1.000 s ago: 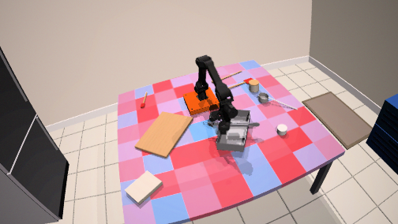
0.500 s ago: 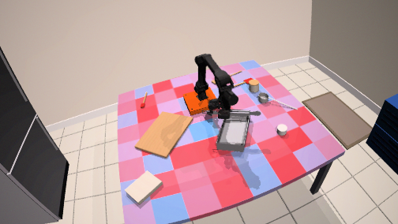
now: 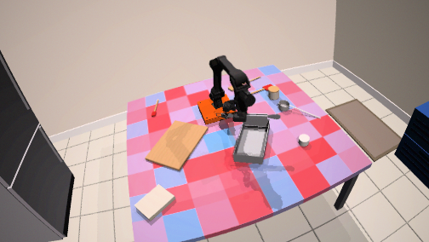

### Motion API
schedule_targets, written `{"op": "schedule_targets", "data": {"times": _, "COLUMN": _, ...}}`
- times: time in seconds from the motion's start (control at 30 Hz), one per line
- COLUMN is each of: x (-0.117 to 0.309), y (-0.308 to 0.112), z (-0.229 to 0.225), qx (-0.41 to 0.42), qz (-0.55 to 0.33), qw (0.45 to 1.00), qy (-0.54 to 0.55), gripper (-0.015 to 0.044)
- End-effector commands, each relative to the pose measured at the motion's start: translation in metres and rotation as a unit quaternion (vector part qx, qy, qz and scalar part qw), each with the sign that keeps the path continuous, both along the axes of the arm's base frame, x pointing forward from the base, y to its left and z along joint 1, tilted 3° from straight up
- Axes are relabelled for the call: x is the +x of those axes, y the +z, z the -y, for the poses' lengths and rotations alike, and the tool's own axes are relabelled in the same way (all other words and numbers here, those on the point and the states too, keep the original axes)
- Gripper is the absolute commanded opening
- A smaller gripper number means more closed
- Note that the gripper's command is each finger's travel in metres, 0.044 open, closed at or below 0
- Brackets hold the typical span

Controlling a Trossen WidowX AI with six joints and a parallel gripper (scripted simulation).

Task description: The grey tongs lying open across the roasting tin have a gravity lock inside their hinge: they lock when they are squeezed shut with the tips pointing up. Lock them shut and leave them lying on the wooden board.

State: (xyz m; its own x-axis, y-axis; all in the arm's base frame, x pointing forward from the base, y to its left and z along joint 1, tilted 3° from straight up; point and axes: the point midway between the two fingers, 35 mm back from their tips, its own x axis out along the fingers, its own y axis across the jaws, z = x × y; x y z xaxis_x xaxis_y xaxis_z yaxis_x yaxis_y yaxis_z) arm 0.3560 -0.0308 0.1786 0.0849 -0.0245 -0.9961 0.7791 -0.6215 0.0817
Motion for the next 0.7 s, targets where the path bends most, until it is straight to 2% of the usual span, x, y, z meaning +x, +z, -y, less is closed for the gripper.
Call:
{"op": "schedule_targets", "data": {"times": 0.0, "x": -0.001, "y": 0.000, "z": 0.012, "qx": 0.002, "qz": 0.000, "qw": 1.000, "qy": -0.031, "gripper": -0.0150}}
{"op": "schedule_targets", "data": {"times": 0.33, "x": -0.009, "y": 0.002, "z": 0.071, "qx": 0.011, "qz": 0.005, "qw": 0.984, "qy": -0.180, "gripper": -0.0150}}
{"op": "schedule_targets", "data": {"times": 0.67, "x": -0.028, "y": 0.004, "z": 0.129, "qx": 0.020, "qz": 0.010, "qw": 0.944, "qy": -0.330, "gripper": -0.0150}}
